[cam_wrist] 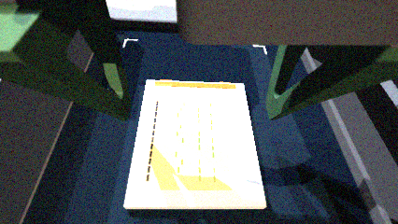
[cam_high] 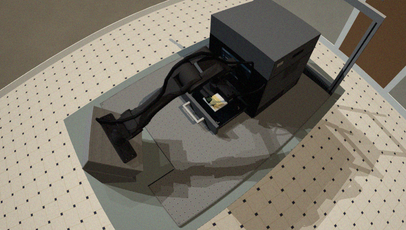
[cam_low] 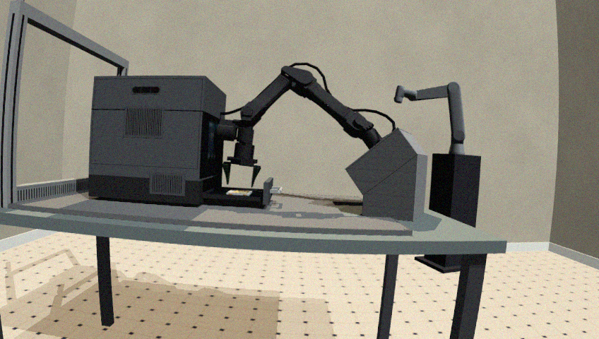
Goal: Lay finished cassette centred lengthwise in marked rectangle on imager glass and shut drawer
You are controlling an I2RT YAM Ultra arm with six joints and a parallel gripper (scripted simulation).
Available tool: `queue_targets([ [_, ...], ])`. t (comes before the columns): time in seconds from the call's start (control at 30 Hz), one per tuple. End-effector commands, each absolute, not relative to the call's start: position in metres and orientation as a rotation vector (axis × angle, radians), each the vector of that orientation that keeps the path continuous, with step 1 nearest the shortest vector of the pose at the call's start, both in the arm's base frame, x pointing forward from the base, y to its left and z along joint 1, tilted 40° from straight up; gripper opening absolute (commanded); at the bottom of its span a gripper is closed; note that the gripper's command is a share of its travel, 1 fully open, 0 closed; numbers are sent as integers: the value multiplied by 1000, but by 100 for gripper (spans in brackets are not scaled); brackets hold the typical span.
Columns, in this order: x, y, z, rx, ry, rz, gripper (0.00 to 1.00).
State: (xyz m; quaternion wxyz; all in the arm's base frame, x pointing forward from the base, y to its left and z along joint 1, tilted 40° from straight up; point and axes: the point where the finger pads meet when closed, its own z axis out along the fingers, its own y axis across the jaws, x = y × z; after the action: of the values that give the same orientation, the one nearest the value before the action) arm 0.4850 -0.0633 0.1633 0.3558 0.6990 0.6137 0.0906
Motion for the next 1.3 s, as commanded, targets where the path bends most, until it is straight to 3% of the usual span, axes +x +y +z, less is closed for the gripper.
queue_targets([
  [0.0,477,-50,182,1781,1583,250,91],
  [1.27,455,-33,225,1772,1562,278,91],
])
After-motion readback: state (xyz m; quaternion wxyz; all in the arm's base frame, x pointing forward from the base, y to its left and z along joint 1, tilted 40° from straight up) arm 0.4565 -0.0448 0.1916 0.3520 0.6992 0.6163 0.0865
